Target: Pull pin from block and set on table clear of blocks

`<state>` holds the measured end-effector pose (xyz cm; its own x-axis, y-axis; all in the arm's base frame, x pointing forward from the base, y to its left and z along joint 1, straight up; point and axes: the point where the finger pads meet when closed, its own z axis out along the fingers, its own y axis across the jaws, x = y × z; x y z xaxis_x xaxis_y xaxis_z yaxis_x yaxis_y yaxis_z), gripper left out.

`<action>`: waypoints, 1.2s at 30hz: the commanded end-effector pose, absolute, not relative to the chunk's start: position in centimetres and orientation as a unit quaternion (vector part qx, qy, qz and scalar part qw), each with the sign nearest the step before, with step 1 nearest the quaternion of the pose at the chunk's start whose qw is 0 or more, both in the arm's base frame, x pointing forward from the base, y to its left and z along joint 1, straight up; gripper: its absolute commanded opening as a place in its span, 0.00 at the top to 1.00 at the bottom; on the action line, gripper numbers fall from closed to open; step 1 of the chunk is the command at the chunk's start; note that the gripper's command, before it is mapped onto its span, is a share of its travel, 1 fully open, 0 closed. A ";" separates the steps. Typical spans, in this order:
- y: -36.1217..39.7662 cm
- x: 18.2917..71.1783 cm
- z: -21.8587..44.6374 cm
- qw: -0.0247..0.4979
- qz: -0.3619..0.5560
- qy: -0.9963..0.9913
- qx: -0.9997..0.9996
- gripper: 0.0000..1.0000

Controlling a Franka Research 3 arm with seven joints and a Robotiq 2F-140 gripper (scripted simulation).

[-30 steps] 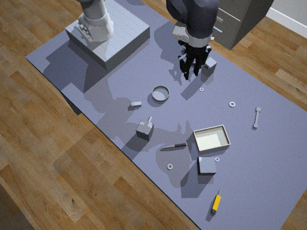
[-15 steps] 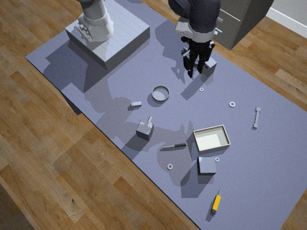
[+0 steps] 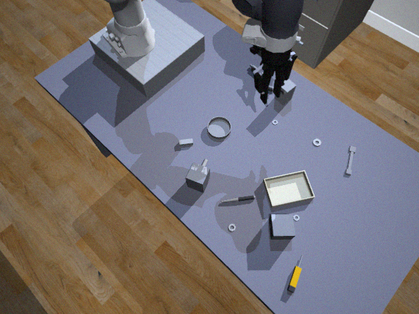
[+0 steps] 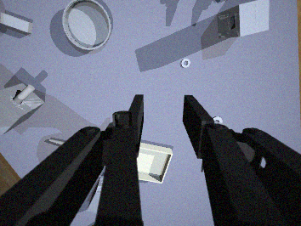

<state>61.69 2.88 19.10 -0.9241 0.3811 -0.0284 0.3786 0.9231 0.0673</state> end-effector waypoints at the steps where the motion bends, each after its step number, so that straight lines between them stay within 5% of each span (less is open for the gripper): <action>1: 3.2 62.0 19.5 0.027 0.030 0.982 0.186 0.67; 36: 4.1 62.5 20.5 0.039 0.033 0.983 0.174 0.67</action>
